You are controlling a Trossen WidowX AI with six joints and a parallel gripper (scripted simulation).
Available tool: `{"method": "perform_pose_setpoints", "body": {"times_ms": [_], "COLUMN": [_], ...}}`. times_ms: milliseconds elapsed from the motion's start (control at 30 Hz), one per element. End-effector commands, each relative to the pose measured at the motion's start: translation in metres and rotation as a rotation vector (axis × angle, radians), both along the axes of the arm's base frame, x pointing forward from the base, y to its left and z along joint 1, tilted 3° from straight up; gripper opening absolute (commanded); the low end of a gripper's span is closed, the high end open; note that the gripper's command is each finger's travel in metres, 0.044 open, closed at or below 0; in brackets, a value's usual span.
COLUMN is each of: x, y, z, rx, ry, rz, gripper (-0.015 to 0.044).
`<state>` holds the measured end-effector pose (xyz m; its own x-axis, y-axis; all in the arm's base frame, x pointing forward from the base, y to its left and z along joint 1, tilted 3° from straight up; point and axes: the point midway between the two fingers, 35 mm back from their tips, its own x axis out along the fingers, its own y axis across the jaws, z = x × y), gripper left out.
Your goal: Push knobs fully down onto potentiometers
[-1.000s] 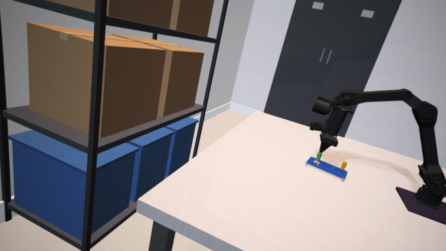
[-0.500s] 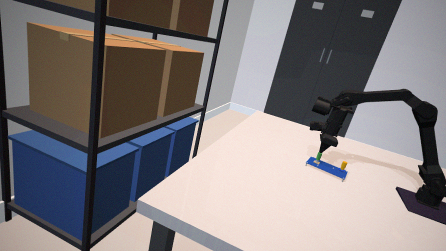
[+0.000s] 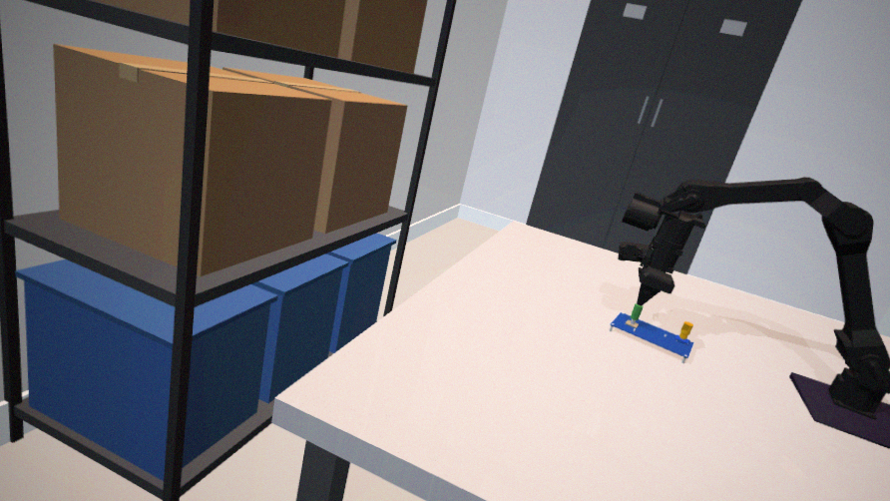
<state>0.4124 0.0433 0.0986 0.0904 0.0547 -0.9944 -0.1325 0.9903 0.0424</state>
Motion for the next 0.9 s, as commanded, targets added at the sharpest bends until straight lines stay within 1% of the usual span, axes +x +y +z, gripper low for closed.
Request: {"method": "perform_pose_setpoints", "body": {"times_ms": [0,867], "x": [0.0041,0.0041], "y": [0.0029,0.003], "z": [-0.0322,-0.0337], "rx": [0.0,0.0], "ry": [0.045,0.045], "rz": [-0.002,-0.002], "gripper": [0.0,0.0]}}
